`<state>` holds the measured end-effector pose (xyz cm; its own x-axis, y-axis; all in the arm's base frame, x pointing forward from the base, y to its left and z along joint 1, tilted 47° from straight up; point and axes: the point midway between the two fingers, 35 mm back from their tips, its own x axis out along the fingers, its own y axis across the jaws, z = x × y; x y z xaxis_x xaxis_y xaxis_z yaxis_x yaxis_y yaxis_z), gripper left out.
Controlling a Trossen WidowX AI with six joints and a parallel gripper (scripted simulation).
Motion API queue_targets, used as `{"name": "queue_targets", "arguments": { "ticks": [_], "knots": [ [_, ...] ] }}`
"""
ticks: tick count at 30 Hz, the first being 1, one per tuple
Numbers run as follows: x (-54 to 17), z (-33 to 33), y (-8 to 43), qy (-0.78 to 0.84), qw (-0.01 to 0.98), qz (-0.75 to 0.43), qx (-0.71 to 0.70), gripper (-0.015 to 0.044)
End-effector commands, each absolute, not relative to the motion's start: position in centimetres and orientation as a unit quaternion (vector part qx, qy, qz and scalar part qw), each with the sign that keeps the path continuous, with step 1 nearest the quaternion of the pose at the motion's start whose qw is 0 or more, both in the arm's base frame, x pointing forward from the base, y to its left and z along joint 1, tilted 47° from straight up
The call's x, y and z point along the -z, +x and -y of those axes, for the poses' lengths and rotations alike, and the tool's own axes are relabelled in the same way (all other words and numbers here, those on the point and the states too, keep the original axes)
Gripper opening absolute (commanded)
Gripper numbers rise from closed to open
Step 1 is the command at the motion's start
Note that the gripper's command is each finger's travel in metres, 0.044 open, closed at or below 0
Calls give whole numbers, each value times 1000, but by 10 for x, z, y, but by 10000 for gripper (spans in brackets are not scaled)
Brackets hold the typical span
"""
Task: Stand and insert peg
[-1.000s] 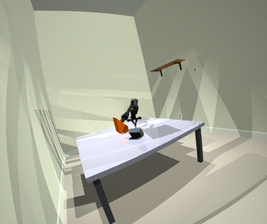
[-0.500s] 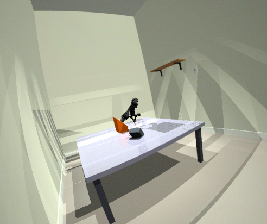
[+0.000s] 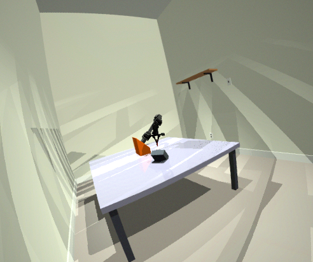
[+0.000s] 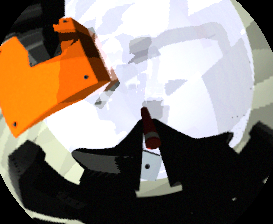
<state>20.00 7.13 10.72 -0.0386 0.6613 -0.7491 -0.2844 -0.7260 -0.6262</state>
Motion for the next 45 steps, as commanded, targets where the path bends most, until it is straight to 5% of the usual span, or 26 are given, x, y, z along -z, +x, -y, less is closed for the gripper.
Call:
{"name": "queue_targets", "arguments": {
  "ticks": [1,45],
  "knots": [
    [-106,-69,207,-618,324,142,-703,0],
    [-97,-66,284,-740,230,-10,-632,0]
  ]
}}
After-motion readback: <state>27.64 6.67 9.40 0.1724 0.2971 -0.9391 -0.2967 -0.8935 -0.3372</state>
